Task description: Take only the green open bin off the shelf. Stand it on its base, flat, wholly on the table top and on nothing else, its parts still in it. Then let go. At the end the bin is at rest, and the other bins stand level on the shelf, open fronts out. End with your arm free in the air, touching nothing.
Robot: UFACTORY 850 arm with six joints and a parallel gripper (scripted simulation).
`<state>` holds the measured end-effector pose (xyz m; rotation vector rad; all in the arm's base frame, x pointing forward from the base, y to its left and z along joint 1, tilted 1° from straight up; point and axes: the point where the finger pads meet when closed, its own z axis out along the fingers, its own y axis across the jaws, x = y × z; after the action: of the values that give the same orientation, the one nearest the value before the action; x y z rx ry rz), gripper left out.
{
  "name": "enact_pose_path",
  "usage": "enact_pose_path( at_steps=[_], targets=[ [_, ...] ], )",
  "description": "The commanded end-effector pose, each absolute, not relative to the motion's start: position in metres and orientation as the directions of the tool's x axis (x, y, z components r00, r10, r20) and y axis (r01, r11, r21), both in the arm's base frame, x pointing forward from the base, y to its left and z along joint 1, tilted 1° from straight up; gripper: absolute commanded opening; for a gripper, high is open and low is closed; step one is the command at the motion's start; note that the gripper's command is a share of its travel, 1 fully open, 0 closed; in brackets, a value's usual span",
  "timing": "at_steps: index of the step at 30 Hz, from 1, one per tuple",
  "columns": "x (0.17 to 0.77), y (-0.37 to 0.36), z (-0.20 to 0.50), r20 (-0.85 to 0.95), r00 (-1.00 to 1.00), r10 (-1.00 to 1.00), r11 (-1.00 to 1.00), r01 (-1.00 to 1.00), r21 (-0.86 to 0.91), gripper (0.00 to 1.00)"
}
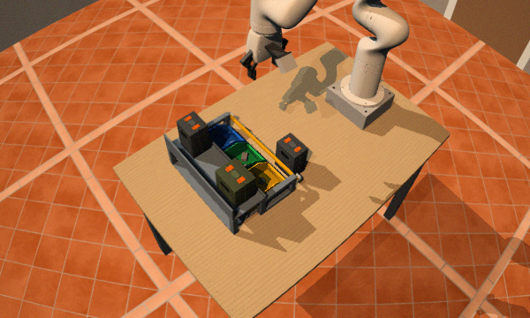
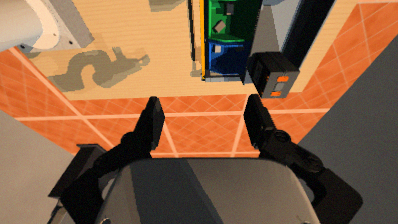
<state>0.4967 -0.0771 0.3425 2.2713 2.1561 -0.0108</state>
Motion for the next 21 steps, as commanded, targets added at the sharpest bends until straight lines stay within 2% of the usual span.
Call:
enact_pose_path(
  at_steps=[1,13,18,21],
  targets=[
    [0.497,-0.078,0.302,-0.012,0.052,0.999,-0.052,0.999,0.002,1.0],
    [0.497,-0.078,0.302,-0.012,0.052,0.999,-0.052,0.999,0.002,1.0],
    [0.497,-0.078,0.252,-0.012,0.052,0.999,-0.052,0.999,0.002,1.0],
    [0.497,-0.078,0.252,-0.012,0.052,0.999,-0.052,0.999,0.002,1.0]
  ],
)
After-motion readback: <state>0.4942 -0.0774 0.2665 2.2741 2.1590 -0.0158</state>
